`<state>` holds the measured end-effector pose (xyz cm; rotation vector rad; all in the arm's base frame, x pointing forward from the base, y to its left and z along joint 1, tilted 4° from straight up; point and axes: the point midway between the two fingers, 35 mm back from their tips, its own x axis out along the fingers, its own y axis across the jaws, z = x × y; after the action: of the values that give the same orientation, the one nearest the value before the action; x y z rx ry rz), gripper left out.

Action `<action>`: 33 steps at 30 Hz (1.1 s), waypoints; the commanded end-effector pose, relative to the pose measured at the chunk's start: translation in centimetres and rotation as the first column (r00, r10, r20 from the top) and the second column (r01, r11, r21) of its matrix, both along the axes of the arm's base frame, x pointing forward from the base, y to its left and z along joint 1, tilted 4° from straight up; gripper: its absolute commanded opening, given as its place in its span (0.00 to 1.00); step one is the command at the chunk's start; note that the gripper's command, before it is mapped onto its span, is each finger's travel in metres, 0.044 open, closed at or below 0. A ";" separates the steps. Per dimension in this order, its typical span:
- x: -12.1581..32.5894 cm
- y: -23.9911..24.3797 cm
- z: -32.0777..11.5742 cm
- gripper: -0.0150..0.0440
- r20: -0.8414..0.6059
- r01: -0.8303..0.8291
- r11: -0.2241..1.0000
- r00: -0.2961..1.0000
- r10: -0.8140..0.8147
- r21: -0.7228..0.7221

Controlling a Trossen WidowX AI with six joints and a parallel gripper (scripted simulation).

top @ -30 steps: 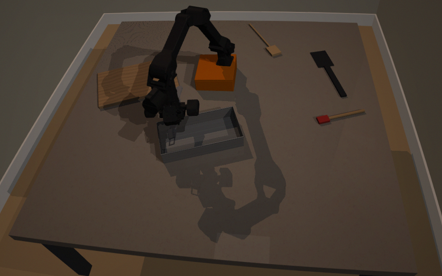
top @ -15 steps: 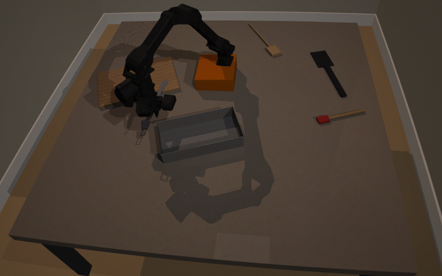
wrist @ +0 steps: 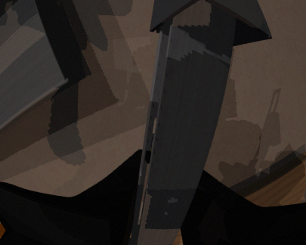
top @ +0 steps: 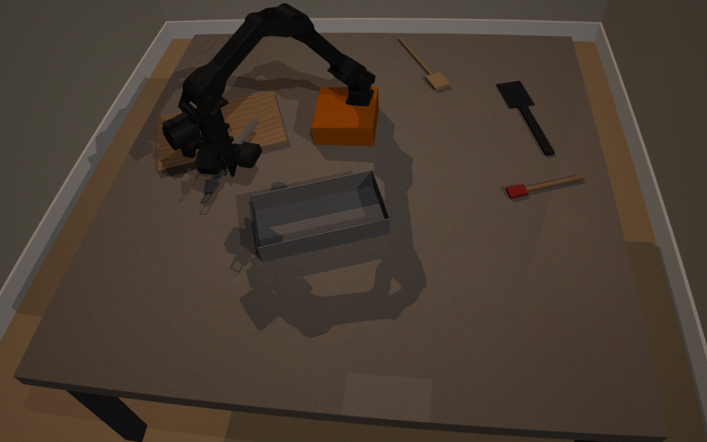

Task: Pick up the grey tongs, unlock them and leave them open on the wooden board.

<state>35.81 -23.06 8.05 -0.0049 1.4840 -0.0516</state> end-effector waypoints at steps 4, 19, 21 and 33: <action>-2.7 -4.3 0.0 0.00 0.006 0.094 0.996 0.996 -0.094 0.001; -10.4 -12.0 -0.3 0.00 0.010 0.282 0.959 0.959 -0.282 0.013; -11.5 -12.9 -0.3 0.00 0.010 0.303 0.953 0.953 -0.303 0.013; -18.8 -17.3 -0.6 0.00 0.007 0.430 0.902 0.903 -0.431 0.022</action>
<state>19.01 -39.07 7.35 0.3187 1.4593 -0.3711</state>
